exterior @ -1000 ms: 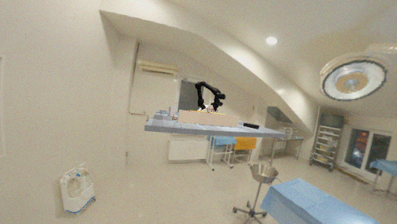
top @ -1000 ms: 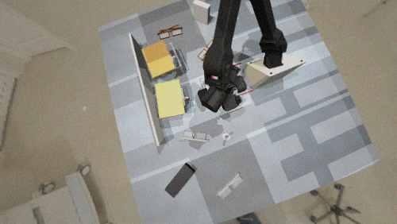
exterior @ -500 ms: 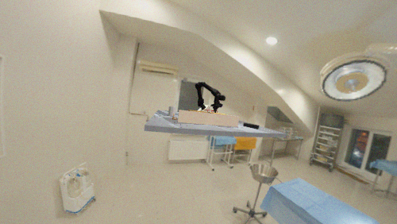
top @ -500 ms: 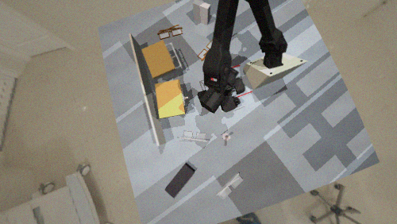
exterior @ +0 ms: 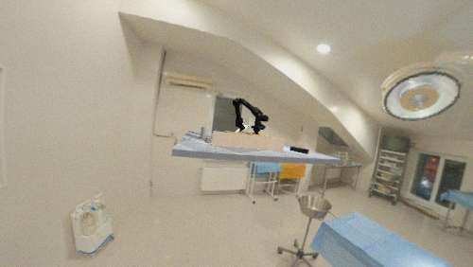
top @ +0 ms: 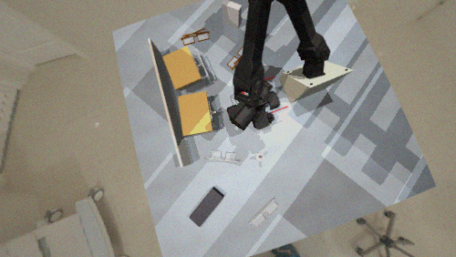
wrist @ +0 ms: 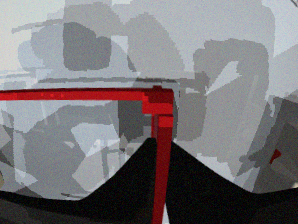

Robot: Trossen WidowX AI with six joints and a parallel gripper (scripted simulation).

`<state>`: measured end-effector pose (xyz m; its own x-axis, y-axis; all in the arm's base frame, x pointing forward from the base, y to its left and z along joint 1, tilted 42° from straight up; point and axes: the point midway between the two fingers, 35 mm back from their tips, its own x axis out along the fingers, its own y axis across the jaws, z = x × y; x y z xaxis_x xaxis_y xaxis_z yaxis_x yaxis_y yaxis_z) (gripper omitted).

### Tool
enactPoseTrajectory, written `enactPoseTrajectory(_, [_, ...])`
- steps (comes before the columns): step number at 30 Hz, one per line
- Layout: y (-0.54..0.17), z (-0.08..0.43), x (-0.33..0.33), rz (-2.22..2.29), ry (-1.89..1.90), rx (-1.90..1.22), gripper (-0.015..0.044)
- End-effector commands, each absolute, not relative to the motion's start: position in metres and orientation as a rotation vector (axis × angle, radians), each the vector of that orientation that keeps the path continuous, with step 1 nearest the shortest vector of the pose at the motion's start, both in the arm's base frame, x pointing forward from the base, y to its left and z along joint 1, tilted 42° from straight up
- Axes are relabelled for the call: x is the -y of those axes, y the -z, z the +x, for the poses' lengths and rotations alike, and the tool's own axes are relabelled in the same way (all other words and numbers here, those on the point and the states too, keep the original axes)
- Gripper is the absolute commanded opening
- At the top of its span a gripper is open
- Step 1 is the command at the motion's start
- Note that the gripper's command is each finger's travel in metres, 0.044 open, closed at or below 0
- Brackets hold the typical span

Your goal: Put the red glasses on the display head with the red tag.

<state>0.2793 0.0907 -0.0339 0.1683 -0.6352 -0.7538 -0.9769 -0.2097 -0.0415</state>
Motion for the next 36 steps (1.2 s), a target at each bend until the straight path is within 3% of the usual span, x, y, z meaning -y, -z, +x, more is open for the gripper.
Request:
enactPoseTrajectory(1, [0.037,0.279,-0.087,-1.927,-0.834,-1.521,0.0])
enactPoseTrajectory(36, [0.064,0.284,-0.062,-1.928,-0.831,-1.523,0.0])
